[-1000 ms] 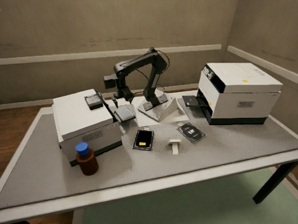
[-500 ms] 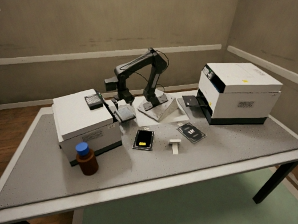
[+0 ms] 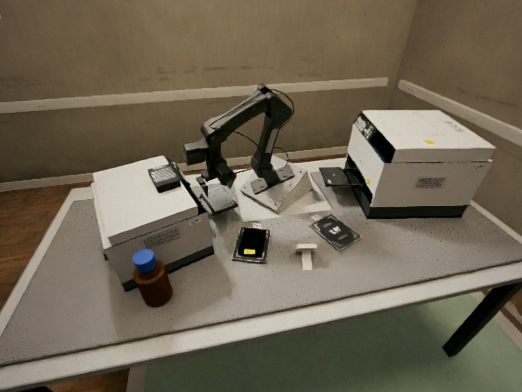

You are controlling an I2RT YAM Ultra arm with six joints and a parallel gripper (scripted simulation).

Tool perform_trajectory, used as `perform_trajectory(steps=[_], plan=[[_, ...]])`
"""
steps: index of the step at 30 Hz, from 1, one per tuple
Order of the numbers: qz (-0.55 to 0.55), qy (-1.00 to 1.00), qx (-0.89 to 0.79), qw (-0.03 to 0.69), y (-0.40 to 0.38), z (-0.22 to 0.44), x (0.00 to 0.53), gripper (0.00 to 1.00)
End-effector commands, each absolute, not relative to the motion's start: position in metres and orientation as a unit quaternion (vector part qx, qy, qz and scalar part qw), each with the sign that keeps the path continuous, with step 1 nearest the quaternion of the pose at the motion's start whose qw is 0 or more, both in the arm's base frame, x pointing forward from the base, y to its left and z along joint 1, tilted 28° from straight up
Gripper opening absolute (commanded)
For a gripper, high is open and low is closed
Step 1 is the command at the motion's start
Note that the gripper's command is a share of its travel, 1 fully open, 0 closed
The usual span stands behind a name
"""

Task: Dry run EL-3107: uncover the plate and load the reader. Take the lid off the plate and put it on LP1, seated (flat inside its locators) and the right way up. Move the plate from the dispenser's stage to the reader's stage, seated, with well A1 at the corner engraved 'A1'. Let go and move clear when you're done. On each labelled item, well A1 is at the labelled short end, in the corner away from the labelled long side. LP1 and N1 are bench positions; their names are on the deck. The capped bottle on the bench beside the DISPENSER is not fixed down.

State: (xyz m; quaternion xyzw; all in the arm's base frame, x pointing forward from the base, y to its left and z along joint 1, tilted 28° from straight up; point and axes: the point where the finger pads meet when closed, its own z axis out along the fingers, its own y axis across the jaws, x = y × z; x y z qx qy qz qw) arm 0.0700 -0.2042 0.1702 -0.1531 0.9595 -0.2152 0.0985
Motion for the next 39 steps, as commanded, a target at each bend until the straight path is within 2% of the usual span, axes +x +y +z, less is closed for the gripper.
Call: perform_trajectory(steps=[1,39], plan=[[-0.212,0.961,-0.147,0.099,-0.208,0.163,0.071,1.0],[-0.21,0.961,-0.148,0.099,-0.217,0.139,0.079,1.0]])
